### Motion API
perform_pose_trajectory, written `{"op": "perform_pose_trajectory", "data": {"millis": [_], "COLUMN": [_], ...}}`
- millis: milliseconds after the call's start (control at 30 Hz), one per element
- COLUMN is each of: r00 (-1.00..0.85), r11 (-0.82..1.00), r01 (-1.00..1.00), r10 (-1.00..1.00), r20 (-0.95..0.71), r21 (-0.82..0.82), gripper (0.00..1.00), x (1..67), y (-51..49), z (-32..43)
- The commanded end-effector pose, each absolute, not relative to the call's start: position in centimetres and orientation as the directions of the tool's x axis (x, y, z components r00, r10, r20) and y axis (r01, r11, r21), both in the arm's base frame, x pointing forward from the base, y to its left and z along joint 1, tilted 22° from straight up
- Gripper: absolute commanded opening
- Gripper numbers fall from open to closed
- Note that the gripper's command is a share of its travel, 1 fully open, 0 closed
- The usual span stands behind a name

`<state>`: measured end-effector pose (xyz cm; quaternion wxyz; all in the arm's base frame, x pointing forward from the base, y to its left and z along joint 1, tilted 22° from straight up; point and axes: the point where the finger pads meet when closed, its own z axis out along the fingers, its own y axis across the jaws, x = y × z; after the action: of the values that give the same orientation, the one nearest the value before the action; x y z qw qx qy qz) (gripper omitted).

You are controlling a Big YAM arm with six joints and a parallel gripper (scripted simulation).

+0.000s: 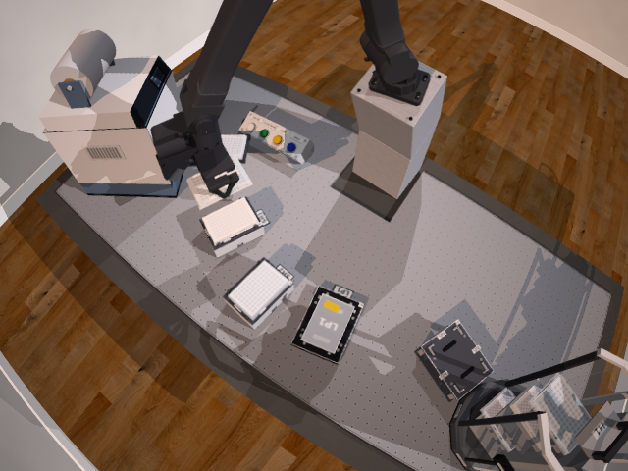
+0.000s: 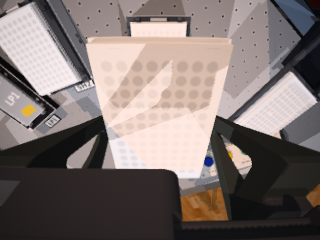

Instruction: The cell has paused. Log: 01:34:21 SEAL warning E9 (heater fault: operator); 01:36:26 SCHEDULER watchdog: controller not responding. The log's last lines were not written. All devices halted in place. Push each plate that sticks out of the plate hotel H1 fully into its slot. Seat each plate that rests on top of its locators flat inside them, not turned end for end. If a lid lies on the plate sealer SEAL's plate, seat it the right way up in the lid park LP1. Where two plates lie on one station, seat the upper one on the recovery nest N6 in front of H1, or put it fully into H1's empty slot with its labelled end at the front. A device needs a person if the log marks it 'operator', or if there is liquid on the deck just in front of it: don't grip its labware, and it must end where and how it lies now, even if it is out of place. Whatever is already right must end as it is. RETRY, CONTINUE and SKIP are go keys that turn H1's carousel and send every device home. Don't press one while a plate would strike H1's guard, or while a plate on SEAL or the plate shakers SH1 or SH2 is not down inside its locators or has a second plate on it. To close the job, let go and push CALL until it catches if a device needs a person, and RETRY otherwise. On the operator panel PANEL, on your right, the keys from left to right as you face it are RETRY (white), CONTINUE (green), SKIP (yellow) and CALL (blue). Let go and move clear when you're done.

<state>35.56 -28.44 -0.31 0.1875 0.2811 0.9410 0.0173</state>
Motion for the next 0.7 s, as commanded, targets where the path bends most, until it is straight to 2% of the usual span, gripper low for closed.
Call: {"op": "perform_pose_trajectory", "data": {"millis": [0,667], "r00": [-0.770,-0.762], "r11": [0.846,0.849], "r01": [0.517,0.514], "r10": [0.527,0.518], "r20": [-0.359,-0.389], "r21": [0.133,0.125], "gripper": [0.84,0.84], "x": [35.2,34.4], "y": [-28.8,-29.4], "z": [1.4,7.2]}}
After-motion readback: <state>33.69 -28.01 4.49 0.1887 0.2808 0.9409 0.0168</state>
